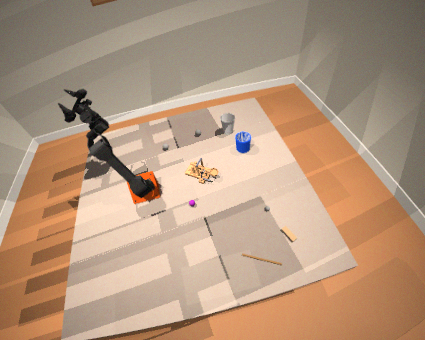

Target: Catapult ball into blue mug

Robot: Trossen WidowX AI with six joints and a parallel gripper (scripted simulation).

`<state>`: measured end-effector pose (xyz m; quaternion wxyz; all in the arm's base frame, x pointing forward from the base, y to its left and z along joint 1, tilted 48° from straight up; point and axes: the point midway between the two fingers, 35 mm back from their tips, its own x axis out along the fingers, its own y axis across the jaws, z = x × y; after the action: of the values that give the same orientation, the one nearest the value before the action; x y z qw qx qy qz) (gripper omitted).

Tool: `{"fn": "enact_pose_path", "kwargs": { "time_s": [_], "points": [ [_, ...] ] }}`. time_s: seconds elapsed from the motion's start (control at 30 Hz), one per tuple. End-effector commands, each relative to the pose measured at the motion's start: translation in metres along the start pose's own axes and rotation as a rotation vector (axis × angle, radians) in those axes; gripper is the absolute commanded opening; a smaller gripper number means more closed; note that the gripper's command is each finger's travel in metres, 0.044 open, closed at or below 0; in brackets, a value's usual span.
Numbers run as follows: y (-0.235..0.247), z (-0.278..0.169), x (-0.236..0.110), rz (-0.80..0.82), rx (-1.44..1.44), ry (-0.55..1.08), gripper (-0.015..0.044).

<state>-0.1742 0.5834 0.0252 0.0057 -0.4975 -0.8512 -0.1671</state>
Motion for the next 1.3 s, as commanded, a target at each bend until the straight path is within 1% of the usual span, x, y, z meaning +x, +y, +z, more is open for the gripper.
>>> {"fn": "enact_pose_path", "kwargs": {
  "time_s": [0.0,0.03,0.13,0.3,0.43,0.67,0.97,1.27],
  "points": [
    [0.001,0.001,0.0,0.002,-0.005,-0.002,0.0426],
    [0.003,0.002,-0.001,0.007,-0.019,-0.009,0.044],
    [0.019,0.013,-0.007,0.037,-0.088,-0.058,0.044],
    [0.057,0.036,-0.018,0.101,-0.122,-0.193,0.044],
    [0.088,0.05,-0.036,0.183,-0.182,-0.276,0.044],
    [0.131,0.077,-0.062,0.241,-0.216,-0.456,0.044],
    [0.19,0.108,-0.12,0.305,-0.261,-0.746,0.044],
    [0.236,0.133,-0.196,0.325,-0.271,-1.051,0.044]
  ]
}}
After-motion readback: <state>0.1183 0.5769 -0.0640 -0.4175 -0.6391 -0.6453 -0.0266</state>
